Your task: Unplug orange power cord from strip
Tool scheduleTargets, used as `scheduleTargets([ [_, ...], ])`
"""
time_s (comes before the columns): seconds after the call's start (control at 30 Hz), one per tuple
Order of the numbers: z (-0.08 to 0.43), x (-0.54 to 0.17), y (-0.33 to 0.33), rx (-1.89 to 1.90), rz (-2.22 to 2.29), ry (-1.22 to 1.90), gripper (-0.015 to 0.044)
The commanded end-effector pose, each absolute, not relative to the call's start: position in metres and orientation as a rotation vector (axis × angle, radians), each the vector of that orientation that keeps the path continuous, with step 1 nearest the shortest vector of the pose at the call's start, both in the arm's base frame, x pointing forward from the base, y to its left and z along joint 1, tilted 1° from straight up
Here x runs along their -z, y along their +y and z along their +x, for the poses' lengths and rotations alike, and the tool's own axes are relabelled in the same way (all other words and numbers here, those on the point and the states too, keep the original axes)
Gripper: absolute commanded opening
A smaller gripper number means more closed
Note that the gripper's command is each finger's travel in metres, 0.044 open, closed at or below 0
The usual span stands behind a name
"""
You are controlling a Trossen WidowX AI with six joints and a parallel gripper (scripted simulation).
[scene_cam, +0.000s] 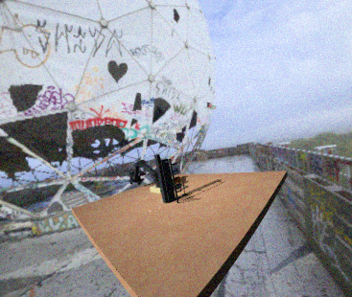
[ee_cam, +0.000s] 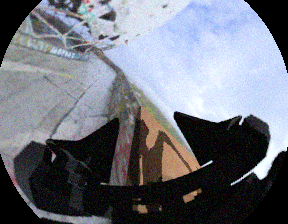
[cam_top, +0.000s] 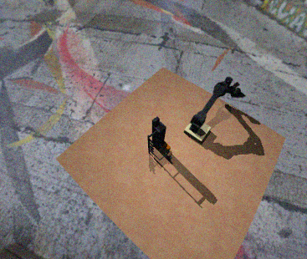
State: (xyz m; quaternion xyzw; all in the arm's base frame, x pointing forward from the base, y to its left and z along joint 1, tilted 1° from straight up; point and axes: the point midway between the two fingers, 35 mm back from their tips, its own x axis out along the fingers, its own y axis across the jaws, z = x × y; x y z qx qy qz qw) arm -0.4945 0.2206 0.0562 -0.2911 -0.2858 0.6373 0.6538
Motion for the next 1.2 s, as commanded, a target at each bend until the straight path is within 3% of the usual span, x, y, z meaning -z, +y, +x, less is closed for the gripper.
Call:
scheduleTargets([
  [0.0, -0.495, -0.057, 0.222, -1.447, -0.664, -0.654, 0.0374],
  [0.27, -0.461, -0.077, 0.314, -1.356, -0.830, -0.736, 0.0164],
  [0.77, -0.313, -0.098, 0.479, -1.177, -1.095, -0.684, 0.0160],
  [1.17, -0.149, -0.120, 0.546, -1.046, -1.285, -0.551, 0.0160],
])
